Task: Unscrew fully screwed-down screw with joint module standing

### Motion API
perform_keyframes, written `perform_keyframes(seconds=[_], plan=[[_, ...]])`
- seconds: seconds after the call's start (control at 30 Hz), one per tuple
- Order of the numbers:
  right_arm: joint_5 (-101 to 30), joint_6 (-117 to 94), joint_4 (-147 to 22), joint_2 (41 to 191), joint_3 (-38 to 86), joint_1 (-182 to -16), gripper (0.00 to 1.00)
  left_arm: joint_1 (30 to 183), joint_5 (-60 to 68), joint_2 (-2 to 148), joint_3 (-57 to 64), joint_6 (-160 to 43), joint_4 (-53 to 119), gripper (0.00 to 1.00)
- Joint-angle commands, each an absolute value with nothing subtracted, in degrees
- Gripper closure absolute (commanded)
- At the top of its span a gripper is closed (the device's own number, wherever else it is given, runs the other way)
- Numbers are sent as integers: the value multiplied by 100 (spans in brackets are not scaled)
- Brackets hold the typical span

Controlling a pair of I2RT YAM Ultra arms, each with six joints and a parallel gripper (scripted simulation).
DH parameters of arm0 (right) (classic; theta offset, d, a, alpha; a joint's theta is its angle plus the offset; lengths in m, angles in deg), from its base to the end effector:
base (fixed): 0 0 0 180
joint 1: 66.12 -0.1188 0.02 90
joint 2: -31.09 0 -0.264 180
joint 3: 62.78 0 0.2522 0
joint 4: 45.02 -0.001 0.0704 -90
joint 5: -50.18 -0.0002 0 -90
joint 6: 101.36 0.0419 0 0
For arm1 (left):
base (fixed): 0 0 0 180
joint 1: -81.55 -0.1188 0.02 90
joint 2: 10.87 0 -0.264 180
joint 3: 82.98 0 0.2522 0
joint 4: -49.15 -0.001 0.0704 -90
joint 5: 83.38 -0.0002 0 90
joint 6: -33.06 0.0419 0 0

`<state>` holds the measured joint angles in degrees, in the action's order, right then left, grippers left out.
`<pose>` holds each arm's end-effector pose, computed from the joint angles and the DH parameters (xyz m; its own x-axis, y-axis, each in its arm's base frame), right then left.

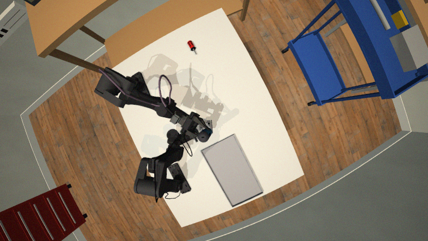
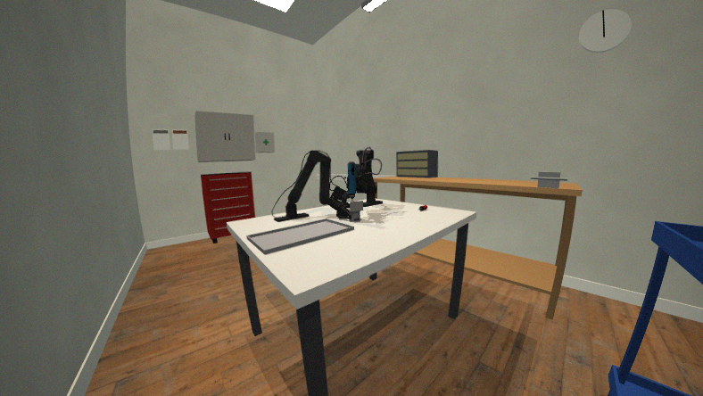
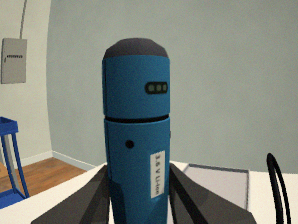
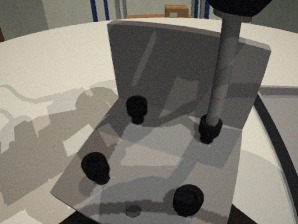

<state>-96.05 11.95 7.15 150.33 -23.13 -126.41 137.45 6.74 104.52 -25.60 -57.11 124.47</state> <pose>0.1670 0.2243 0.0578 -0.2559 -0.0047 -0.9667 -0.0172 0.9999 -0.0003 0.2106 -0.3091 0.1766 0.1644 -0.2480 -0.9547 0.8274 0.5616 -0.0035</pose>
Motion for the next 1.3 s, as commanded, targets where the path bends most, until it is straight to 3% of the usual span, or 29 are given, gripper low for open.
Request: perform_keyframes(seconds=[0.0, 1.27], plan=[[-9615, 1194, 791, 14997, -2292, -12635, 41, 13764, 684, 10483, -2336, -5711, 12539, 58], [-9615, 1194, 791, 14997, -2292, -12635, 41, 13766, 689, 10030, -2299, -5714, 12506, 58]])
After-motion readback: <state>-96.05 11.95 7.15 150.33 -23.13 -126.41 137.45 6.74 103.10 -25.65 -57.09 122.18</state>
